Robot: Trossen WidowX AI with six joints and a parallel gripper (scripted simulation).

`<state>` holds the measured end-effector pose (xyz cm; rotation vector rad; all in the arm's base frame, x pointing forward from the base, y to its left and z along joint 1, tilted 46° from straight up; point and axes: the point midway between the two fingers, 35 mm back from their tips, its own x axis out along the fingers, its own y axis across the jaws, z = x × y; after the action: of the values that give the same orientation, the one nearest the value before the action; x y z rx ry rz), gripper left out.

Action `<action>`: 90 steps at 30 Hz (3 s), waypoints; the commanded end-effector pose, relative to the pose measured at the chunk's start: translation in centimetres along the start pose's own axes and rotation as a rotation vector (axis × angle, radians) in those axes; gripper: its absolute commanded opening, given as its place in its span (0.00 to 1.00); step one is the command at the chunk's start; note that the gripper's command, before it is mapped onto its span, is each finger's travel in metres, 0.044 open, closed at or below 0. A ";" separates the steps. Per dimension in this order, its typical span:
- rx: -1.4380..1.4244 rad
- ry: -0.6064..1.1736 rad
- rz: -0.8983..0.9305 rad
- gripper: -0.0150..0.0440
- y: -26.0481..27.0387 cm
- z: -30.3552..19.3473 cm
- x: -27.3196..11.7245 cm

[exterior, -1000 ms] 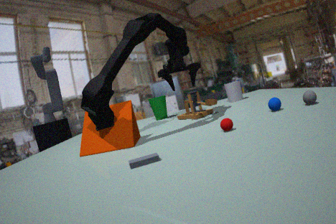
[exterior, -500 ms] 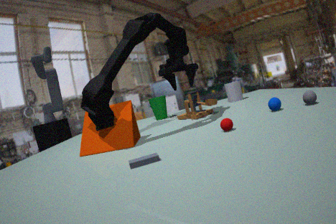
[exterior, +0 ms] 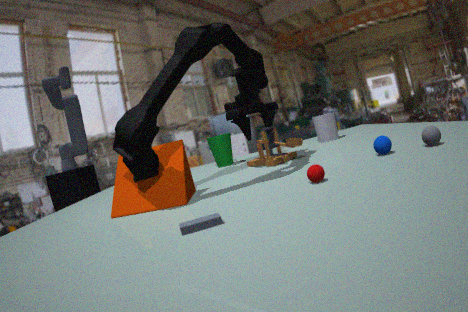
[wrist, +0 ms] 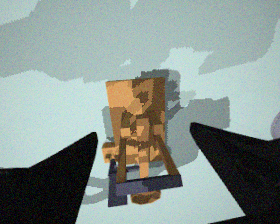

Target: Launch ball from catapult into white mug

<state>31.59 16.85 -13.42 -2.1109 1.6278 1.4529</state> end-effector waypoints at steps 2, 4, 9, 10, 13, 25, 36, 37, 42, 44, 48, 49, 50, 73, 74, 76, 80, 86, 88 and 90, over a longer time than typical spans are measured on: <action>-0.008 0.004 0.001 1.00 0.0 0.0 1.0; -0.008 0.004 0.001 1.00 0.0 0.0 1.3; -0.008 0.004 0.001 1.00 0.0 -0.1 2.1; -0.008 0.005 0.001 1.00 0.0 -0.1 2.3; -0.008 0.005 0.001 1.00 0.0 -0.1 2.8; -0.007 0.006 0.002 1.00 0.1 -0.1 4.7; -0.003 0.002 0.002 0.78 0.1 -0.1 4.9; -0.003 0.002 0.002 0.73 0.1 -0.1 4.9; -0.003 0.002 0.002 0.51 0.1 -0.1 4.9; -0.003 0.002 0.002 0.45 0.1 -0.1 4.9; -0.003 0.002 0.002 0.41 0.1 -0.1 4.9; -0.004 0.002 0.002 0.37 0.1 -0.1 4.6; -0.004 0.001 0.002 0.32 0.0 -0.1 3.8; 0.455 0.002 0.002 0.25 -0.2 -0.1 0.1; 0.489 0.003 0.002 0.25 -0.3 -0.1 0.1; 0.558 0.003 0.001 0.25 -0.5 -0.1 0.1; 0.695 0.004 0.000 0.25 -0.9 -0.3 0.1; 0.847 0.004 -0.002 0.25 -1.9 -0.8 0.2; 0.850 0.004 -0.002 0.25 -2.0 -0.9 0.2; 0.850 0.004 -0.002 0.25 -2.0 -0.9 0.2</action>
<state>33.28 16.53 -14.30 -1.6110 1.8052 0.5912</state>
